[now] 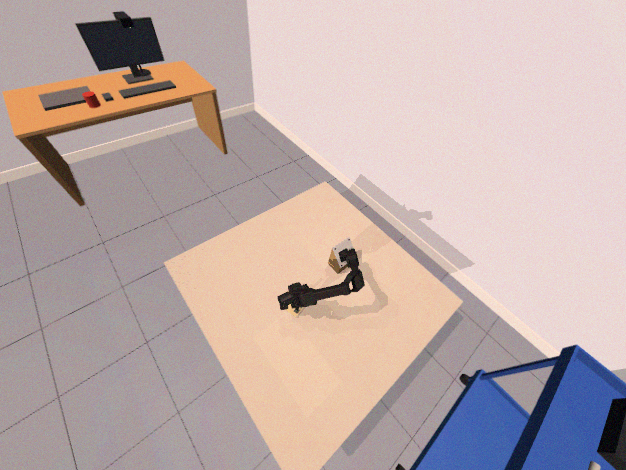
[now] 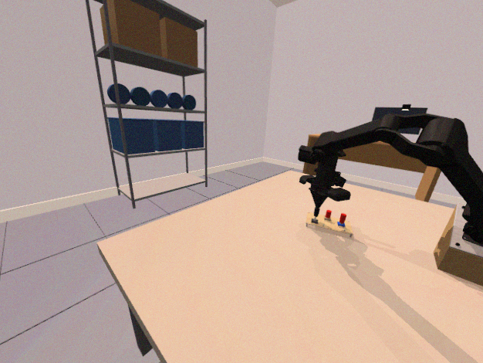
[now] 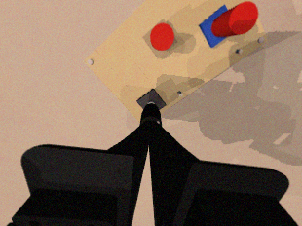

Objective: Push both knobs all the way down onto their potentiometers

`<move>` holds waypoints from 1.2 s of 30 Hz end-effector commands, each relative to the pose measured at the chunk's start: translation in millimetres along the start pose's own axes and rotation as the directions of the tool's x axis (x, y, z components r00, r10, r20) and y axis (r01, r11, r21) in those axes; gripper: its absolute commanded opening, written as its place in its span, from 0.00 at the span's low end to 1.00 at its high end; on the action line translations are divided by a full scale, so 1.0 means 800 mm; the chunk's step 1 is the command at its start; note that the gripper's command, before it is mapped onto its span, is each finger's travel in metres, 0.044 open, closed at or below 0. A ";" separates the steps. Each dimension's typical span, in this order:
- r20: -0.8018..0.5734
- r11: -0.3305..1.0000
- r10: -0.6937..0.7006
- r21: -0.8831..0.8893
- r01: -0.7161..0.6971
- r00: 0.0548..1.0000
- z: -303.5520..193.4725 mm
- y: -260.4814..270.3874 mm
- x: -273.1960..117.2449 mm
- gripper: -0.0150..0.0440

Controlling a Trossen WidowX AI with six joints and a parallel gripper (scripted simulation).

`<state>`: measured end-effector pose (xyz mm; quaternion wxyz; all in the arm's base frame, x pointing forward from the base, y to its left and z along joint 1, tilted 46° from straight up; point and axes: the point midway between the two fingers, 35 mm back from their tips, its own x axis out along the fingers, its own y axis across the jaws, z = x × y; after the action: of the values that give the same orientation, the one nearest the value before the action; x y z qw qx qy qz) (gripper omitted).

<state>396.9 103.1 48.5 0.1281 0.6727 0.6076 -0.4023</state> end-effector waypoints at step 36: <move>-0.002 1.000 -0.003 -0.006 0.003 1.000 -0.003 -0.001 0.018 0.25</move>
<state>396.2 104.4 45.5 0.1243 0.6766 0.6032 -0.4036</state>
